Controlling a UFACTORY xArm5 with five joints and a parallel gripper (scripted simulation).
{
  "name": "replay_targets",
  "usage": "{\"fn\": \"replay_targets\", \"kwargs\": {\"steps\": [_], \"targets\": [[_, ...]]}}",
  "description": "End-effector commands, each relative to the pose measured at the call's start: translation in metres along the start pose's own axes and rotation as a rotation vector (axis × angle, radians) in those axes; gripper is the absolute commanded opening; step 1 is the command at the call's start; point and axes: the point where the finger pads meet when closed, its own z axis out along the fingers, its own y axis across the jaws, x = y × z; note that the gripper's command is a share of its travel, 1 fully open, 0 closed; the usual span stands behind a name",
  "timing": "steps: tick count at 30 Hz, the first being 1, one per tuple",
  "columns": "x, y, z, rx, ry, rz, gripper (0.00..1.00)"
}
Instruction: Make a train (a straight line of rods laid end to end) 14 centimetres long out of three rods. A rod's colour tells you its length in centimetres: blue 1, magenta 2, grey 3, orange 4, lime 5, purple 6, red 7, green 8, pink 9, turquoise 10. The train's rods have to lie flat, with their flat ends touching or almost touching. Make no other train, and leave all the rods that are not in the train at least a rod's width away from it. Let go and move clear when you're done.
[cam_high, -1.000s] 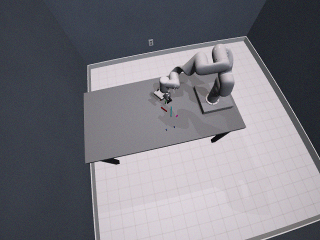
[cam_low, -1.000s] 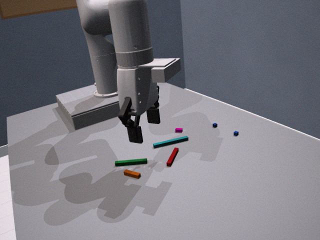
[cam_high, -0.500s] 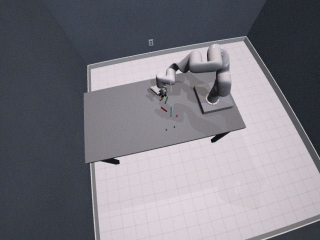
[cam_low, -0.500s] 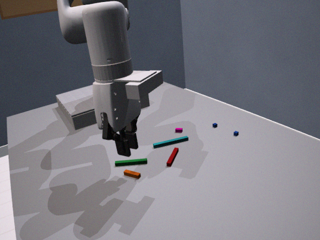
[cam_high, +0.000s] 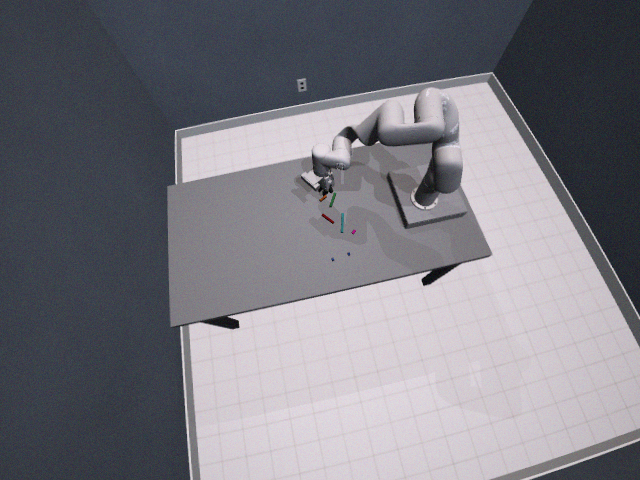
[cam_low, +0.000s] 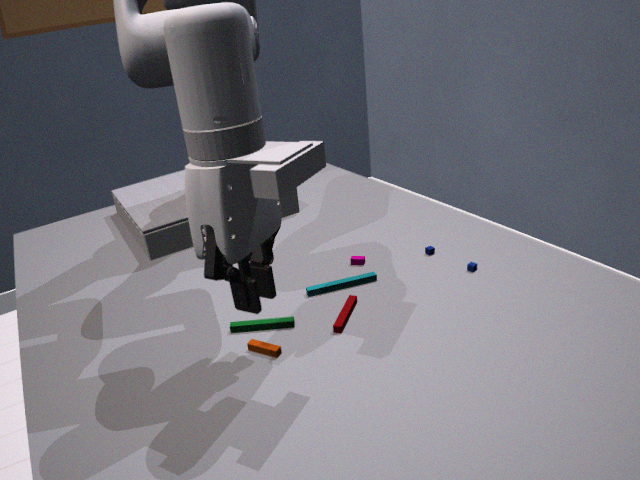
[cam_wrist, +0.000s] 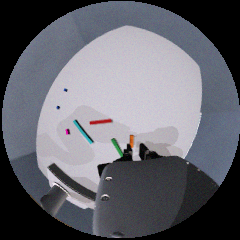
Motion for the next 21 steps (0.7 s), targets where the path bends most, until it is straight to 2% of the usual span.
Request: {"fn": "replay_targets", "kwargs": {"steps": [1, 21], "targets": [[0.001, 0.0011, -0.0014, -0.003, 0.003, 0.0, 0.24], [0.001, 0.0011, 0.0017, -0.003, 0.003, 0.0, 0.24]]}}
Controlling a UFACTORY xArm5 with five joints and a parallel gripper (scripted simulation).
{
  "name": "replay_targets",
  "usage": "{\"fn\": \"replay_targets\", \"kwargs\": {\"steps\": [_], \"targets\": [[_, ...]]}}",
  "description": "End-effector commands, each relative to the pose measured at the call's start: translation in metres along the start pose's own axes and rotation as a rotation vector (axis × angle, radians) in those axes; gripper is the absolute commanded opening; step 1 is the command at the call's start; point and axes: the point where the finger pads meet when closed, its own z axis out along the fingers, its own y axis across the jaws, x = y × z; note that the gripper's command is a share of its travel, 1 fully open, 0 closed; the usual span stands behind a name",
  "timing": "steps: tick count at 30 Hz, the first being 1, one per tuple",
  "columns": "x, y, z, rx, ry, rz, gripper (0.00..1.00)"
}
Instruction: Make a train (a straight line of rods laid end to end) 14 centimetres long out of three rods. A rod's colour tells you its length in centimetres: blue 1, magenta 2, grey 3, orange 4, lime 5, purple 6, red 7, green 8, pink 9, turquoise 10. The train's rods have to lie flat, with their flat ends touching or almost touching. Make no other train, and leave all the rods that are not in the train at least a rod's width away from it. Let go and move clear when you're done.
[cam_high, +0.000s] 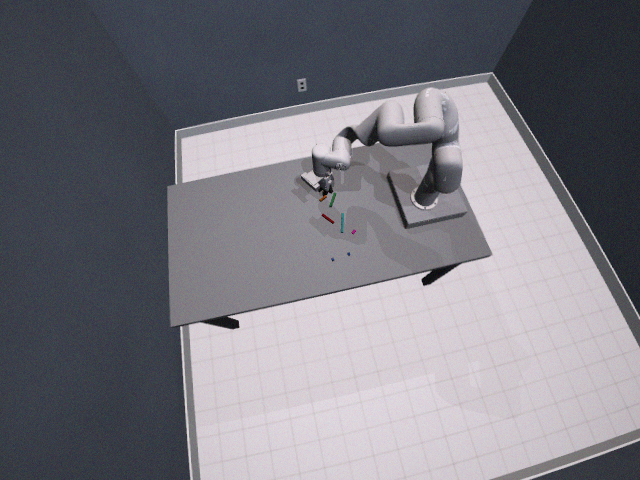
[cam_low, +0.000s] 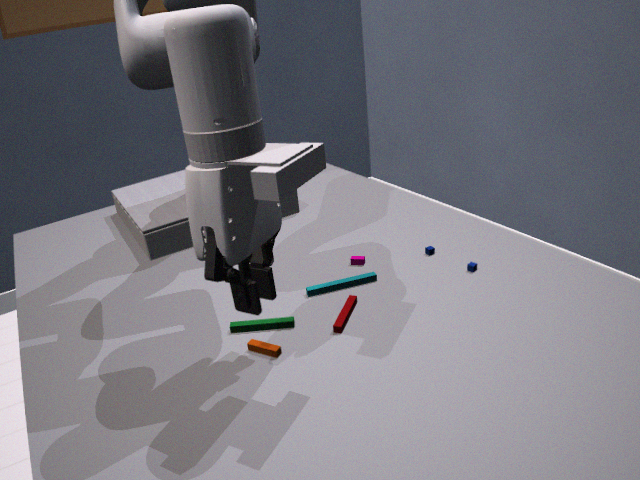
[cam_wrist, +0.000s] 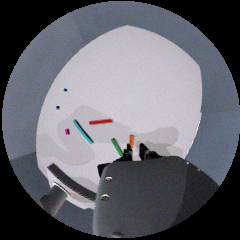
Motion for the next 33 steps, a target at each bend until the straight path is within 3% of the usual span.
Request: {"fn": "replay_targets", "kwargs": {"steps": [1, 33], "targets": [[0.001, 0.001, 0.0, -0.003, 0.003, 0.0, 0.24], [0.001, 0.002, 0.039, -0.003, 0.002, 0.0, 0.24]]}}
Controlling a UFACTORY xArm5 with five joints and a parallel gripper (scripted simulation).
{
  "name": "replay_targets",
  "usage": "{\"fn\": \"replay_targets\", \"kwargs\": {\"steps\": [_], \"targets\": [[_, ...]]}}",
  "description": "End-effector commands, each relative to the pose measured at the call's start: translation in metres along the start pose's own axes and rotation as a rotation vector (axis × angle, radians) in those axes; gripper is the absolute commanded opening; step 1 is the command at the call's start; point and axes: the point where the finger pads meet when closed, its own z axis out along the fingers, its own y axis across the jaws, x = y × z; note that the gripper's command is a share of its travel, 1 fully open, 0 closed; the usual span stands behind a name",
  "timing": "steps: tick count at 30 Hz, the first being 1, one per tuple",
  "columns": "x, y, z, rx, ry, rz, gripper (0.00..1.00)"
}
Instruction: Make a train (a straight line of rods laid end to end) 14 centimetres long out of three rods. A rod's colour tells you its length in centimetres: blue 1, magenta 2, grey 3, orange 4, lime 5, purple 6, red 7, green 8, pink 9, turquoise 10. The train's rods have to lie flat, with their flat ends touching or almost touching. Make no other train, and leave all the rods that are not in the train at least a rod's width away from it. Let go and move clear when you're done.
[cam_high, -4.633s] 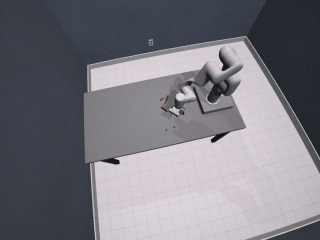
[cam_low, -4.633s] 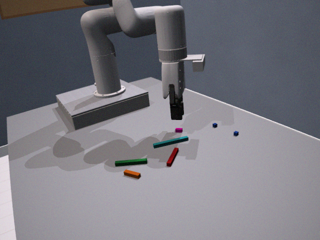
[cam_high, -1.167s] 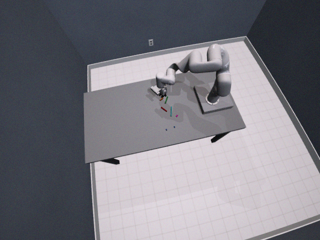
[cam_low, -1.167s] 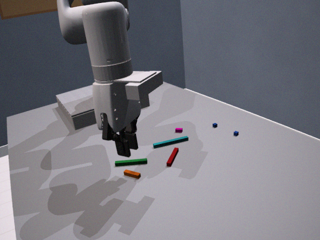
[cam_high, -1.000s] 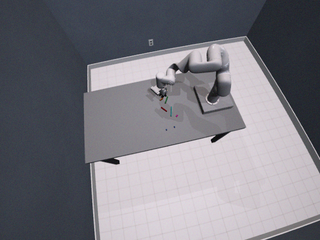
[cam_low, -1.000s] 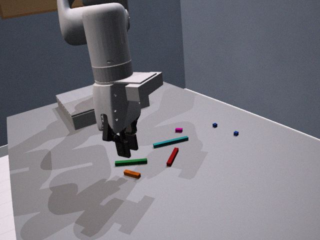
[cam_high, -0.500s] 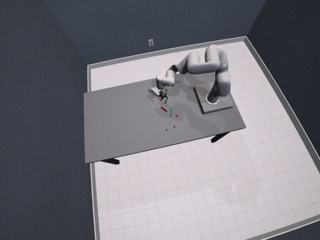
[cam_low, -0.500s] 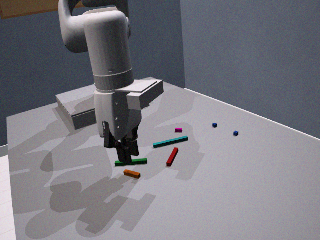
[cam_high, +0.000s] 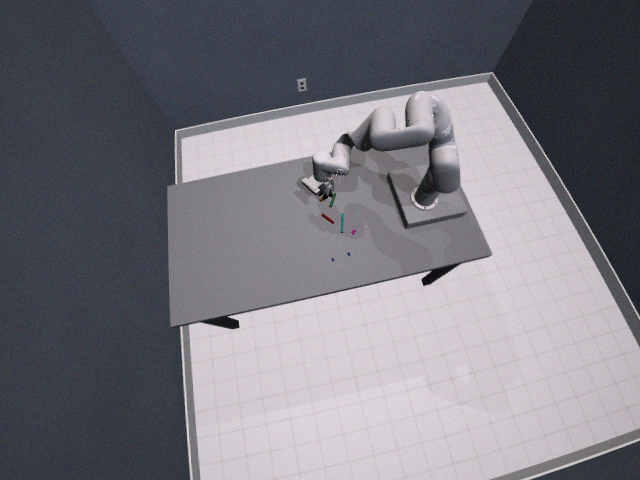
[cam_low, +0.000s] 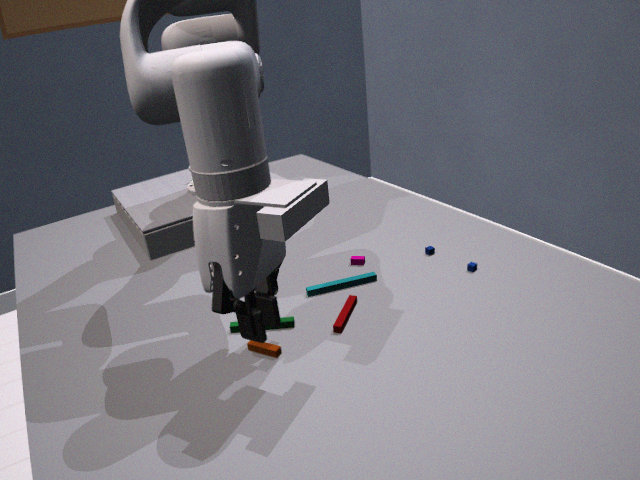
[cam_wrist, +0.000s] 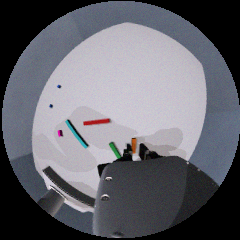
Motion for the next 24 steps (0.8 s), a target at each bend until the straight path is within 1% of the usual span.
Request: {"fn": "replay_targets", "kwargs": {"steps": [1, 13, 24], "targets": [[0.0011, 0.0013, 0.0033, -0.003, 0.003, 0.0, 0.24], [0.001, 0.0014, 0.0105, -0.003, 0.003, 0.0, 0.24], [0.001, 0.0014, 0.0114, -0.003, 0.003, 0.0, 0.24]]}}
